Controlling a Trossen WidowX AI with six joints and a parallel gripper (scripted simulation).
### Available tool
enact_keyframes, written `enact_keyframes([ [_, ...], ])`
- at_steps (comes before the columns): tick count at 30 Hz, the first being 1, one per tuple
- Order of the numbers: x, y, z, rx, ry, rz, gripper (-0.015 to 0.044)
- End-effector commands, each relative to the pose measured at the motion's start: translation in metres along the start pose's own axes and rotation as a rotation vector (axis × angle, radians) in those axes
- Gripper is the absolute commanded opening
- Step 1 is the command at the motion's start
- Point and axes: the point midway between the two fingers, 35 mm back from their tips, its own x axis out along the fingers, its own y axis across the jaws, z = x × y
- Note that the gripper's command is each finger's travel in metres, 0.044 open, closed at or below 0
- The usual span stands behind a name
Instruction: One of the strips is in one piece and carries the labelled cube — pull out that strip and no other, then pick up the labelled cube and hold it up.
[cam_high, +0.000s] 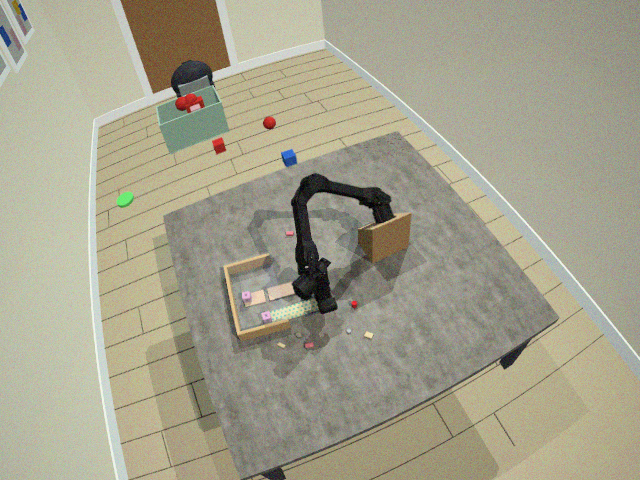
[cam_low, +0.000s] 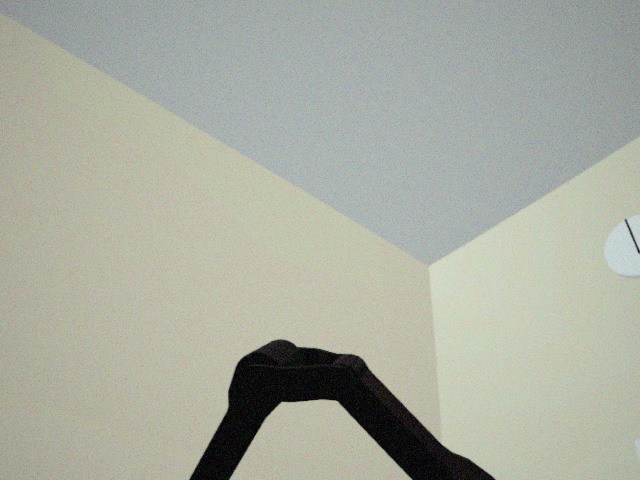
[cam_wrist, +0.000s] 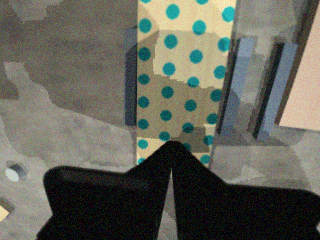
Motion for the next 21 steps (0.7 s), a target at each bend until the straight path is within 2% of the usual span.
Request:
enact_keyframes([
  [1, 0.004, 0.0, -0.015, -0.008, 0.019, 0.0, 0.0],
  [21, 0.003, 0.001, -0.045, -0.009, 0.02, 0.0, 0.0],
])
